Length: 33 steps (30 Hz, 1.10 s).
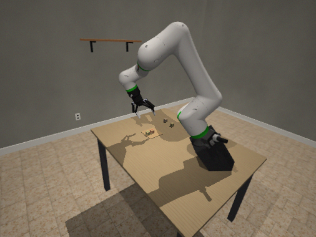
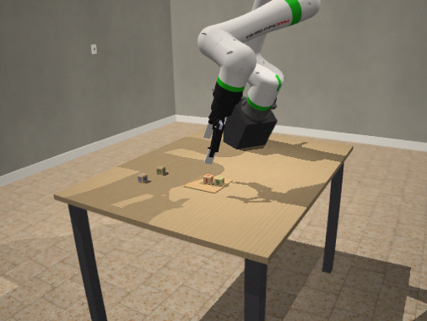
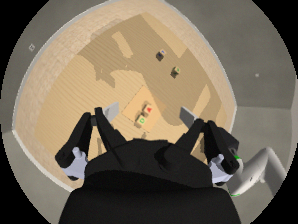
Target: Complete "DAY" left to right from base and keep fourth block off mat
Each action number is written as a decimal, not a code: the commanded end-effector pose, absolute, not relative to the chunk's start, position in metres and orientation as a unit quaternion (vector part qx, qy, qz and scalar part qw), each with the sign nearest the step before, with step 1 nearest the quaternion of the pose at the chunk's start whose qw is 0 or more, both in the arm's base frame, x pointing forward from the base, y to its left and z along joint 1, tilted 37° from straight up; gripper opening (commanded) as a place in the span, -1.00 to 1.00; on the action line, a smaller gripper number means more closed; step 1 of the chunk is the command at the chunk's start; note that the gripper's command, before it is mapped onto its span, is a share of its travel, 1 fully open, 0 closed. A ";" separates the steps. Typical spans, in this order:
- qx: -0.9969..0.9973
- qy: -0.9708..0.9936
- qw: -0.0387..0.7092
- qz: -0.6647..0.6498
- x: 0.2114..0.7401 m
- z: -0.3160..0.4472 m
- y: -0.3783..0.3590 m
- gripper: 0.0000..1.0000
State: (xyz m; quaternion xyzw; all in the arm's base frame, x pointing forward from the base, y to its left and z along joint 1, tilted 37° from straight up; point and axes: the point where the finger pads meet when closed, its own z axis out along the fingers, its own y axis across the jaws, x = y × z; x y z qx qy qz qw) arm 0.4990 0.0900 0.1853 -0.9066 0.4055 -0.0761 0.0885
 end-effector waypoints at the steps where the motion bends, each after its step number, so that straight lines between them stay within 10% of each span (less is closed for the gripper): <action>1: -0.907 0.404 0.088 -0.076 0.499 0.186 0.090 1.00; 33: -0.979 0.197 0.029 -0.047 0.505 0.230 0.044 1.00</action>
